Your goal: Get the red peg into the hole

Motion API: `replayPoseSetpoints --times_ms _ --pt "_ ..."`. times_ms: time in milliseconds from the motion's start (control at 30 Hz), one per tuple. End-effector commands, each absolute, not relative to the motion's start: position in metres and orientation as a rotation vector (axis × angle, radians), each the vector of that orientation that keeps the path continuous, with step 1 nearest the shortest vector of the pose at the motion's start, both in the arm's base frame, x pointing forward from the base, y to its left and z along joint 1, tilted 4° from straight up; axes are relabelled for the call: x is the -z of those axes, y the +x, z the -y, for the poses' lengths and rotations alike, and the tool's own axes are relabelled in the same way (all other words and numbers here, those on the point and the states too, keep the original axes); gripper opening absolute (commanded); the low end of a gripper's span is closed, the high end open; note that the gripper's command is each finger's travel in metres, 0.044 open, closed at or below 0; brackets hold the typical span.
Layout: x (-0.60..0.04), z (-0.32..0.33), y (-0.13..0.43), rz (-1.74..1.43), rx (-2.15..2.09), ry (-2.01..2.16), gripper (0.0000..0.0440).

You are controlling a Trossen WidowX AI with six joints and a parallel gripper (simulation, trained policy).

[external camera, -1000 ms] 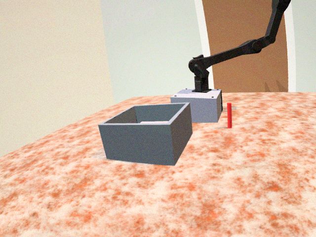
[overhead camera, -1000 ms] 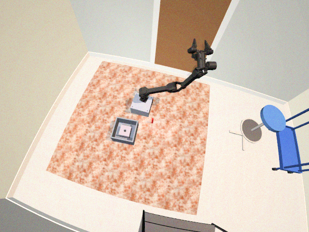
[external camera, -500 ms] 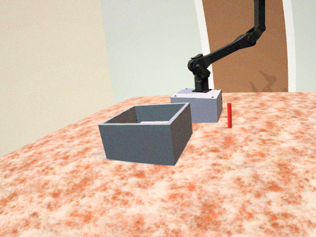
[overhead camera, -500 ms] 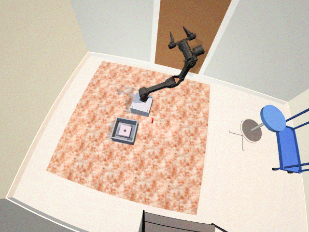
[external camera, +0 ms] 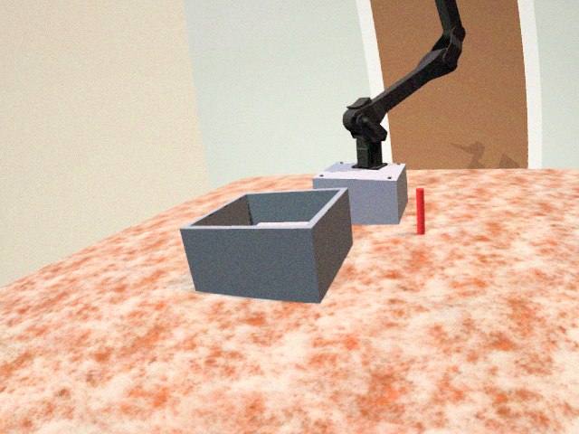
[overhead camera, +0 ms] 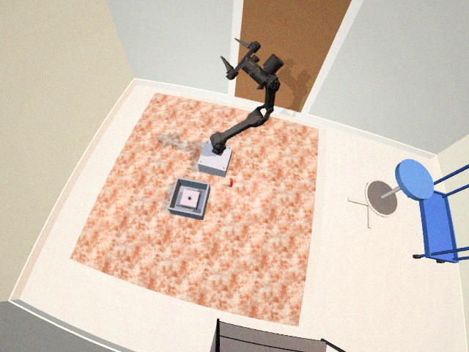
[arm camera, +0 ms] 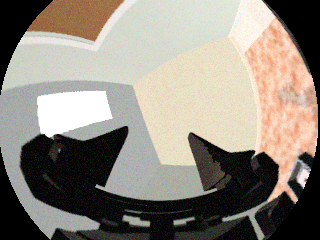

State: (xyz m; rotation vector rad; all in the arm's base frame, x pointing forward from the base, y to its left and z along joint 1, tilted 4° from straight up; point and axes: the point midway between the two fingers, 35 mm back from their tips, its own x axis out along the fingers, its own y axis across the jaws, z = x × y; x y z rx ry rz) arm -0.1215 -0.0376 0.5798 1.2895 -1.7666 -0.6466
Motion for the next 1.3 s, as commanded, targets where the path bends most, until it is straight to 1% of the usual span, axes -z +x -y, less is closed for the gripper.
replayPoseSetpoints --times_ms 0,333,633,933,1267 --pt "-0.572 0.057 -0.101 1.666 0.722 1.315 0.0440" --pt "-0.535 0.111 -0.031 1.313 0.942 1.377 0.0440" --pt "-0.492 0.140 0.029 0.973 1.090 1.390 0.0440" --pt "-0.443 0.150 0.084 0.623 1.185 1.364 0.0440" --pt "-0.387 0.141 0.137 0.233 1.217 1.294 0.0440"
